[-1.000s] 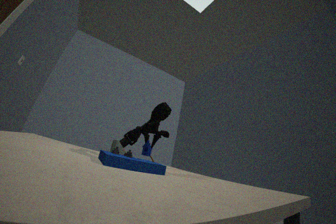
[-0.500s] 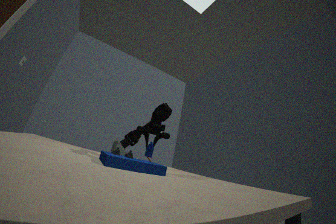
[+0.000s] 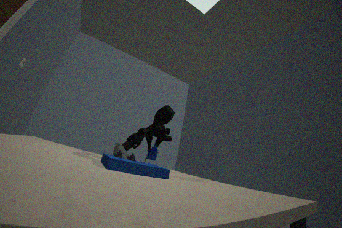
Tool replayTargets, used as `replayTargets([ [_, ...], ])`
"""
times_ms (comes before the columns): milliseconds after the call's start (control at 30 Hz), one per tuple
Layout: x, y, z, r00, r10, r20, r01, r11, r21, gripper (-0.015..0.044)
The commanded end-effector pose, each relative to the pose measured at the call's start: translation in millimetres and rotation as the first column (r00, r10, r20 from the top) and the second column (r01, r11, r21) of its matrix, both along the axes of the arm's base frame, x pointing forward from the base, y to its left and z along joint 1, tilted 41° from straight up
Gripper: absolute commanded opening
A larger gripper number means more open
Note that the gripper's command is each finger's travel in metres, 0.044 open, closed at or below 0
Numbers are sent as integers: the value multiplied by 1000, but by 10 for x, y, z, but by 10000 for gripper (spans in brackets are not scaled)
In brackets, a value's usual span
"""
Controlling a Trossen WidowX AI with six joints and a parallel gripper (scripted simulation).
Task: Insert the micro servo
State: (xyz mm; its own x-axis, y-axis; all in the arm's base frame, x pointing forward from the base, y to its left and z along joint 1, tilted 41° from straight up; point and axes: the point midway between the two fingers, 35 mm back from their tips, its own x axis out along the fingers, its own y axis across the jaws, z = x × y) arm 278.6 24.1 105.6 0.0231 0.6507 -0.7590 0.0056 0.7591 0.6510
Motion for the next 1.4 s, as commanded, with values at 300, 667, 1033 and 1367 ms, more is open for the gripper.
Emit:
replayTargets([
  [300,-543,5,-4,1000,0,0,0,1000,3,0],
  [667,-1020,14,-14,1000,0,-3,0,1000,3,0],
  [1033,-1015,88,-100,1000,0,-2,0,1000,3,0],
  [1367,-1010,146,-165,1000,0,-2,0,1000,4,0],
])
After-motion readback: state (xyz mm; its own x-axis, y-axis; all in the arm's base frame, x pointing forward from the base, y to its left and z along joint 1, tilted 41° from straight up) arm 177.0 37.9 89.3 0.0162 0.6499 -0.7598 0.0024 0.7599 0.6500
